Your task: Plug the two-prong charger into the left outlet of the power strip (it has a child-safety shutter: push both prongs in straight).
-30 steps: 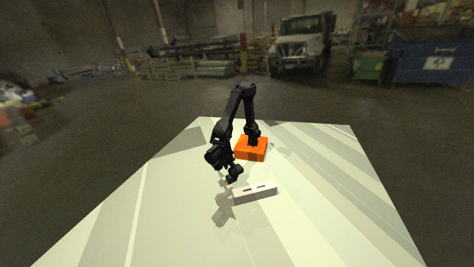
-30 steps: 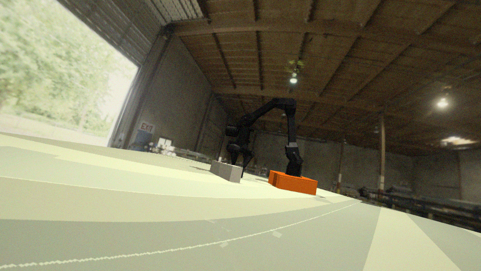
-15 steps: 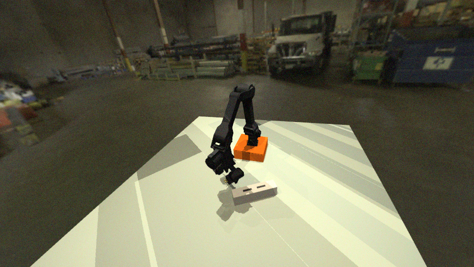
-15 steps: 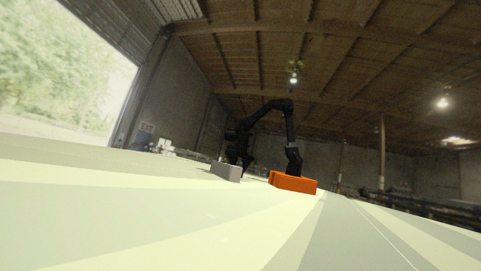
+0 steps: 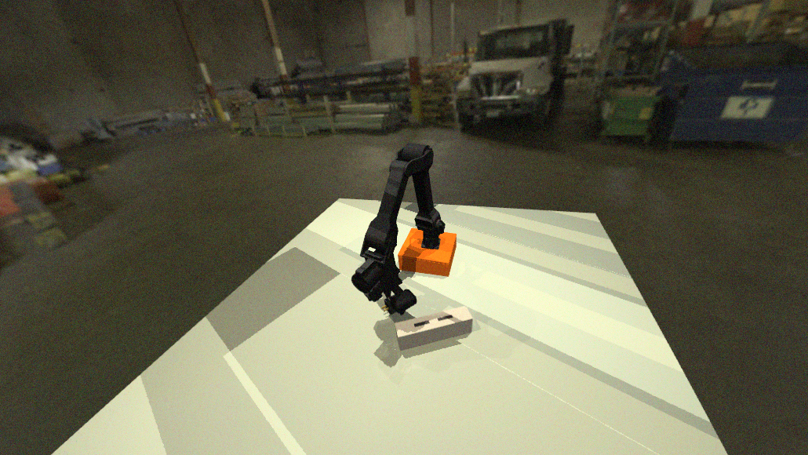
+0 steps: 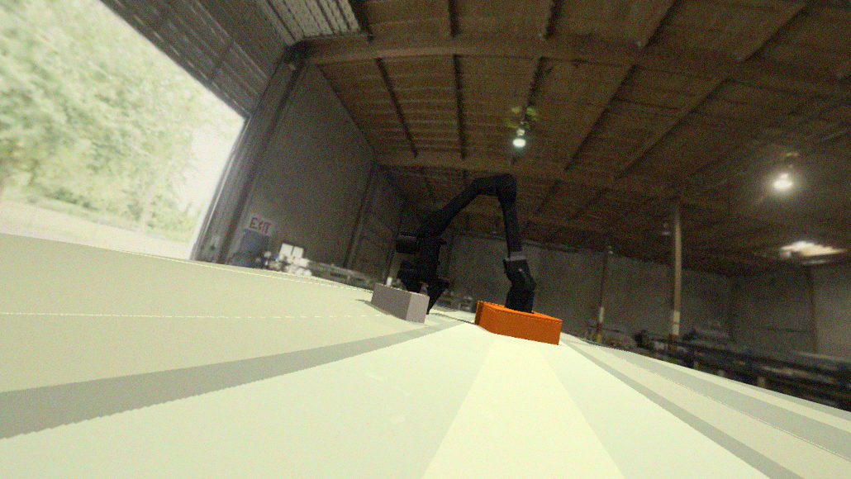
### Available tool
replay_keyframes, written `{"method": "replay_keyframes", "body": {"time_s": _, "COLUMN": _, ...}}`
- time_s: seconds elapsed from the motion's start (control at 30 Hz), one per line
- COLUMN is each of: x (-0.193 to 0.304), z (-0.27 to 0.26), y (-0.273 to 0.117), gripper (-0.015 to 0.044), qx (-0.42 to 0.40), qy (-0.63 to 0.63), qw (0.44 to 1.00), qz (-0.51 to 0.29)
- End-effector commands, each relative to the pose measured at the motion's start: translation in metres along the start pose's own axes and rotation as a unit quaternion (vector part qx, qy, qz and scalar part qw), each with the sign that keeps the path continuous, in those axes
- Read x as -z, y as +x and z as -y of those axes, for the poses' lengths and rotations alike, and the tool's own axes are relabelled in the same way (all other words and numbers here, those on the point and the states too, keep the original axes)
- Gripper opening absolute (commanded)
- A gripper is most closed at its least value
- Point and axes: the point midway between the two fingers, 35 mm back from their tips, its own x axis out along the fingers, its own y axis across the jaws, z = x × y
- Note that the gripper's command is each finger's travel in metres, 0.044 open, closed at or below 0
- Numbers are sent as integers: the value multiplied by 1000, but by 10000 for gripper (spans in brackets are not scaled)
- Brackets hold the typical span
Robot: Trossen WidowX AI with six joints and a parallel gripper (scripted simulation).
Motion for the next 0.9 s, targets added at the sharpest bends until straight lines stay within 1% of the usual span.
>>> {"method": "replay_keyframes", "body": {"time_s": 0.0, "x": 0, "z": 0, "y": 0, "gripper": 309, "qx": 0, "qy": 0, "qw": 1000, "qz": 0}}
{"method": "replay_keyframes", "body": {"time_s": 0.2, "x": 0, "z": 0, "y": 0, "gripper": 151, "qx": 0, "qy": 0, "qw": 1000, "qz": 0}}
{"method": "replay_keyframes", "body": {"time_s": 0.43, "x": 0, "z": 0, "y": 0, "gripper": 105, "qx": 0, "qy": 0, "qw": 1000, "qz": 0}}
{"method": "replay_keyframes", "body": {"time_s": 0.57, "x": 0, "z": -1, "y": -9, "gripper": 0, "qx": 0, "qy": 0, "qw": 1000, "qz": 0}}
{"method": "replay_keyframes", "body": {"time_s": 0.87, "x": 7, "z": 1, "y": -48, "gripper": 0, "qx": 3, "qy": 1, "qw": 1000, "qz": -1}}
